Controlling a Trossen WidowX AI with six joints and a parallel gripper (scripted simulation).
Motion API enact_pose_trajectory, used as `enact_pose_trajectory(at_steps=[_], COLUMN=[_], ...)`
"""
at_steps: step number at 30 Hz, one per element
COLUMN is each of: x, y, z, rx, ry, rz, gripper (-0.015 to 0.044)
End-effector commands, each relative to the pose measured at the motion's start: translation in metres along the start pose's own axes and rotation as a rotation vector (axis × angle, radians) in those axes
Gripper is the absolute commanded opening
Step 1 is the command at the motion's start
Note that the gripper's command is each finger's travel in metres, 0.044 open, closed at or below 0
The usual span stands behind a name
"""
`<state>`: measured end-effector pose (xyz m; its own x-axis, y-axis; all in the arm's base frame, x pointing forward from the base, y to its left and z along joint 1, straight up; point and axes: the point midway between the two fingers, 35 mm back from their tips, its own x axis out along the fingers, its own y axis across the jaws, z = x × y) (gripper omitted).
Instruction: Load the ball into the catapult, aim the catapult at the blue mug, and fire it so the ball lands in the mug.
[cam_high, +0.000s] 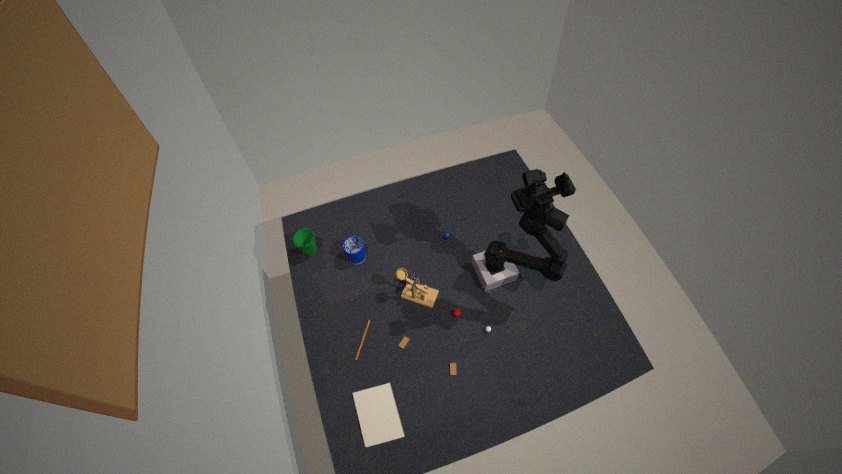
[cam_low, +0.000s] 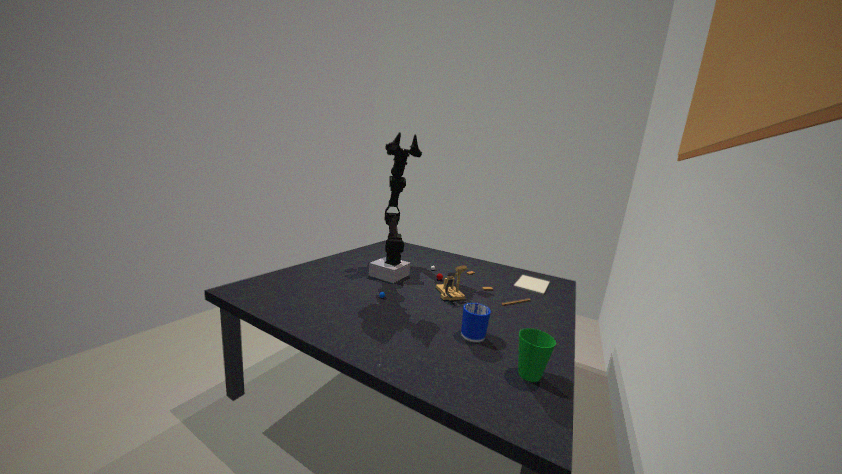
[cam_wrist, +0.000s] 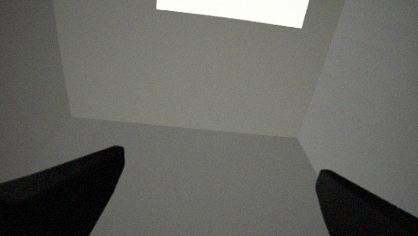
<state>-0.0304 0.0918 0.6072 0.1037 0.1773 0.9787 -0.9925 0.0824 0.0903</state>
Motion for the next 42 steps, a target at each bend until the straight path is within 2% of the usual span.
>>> enact_pose_trajectory(at_steps=[1,22,42], x=[0.004,-0.013,-0.081], y=[-0.016,-0.142,-0.277], z=[0.025,0.145,0.199], rx=[-0.014,-0.084,-0.149], ry=[-0.071,-0.375,-0.472], rz=[-0.047,-0.467,-0.986], gripper=[0.0440,0.0440,0.0440])
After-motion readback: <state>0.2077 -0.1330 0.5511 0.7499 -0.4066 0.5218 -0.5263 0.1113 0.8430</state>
